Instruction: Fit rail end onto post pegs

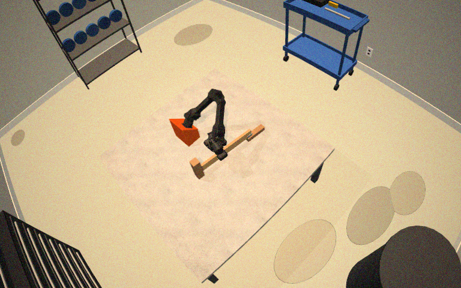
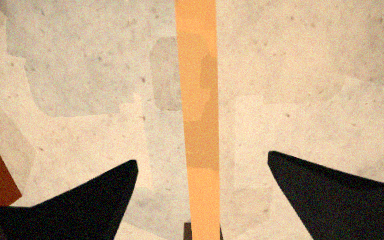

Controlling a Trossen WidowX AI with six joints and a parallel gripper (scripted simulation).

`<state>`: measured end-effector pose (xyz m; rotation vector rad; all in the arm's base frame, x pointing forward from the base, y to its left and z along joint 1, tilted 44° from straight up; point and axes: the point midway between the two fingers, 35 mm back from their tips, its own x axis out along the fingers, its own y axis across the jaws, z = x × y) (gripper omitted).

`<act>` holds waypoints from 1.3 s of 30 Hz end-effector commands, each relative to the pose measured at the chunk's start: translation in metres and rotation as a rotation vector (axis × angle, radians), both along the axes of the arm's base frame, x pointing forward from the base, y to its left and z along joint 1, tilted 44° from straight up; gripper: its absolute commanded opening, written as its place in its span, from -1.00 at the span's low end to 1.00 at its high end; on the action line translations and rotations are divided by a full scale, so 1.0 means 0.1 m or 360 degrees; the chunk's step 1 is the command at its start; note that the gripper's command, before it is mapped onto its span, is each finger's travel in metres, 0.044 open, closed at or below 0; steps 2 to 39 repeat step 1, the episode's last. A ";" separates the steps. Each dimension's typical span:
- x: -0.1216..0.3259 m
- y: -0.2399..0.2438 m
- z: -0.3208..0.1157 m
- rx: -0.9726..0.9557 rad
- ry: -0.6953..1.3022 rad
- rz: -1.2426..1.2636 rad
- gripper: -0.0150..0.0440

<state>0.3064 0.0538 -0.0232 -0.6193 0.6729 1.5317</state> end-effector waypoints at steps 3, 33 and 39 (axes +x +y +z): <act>0.00 0.00 0.01 0.0002 0.0006 -0.0003 1.00; 0.00 0.00 0.01 0.0002 0.0006 -0.0003 1.00; 0.00 0.00 0.01 0.0002 0.0006 -0.0003 1.00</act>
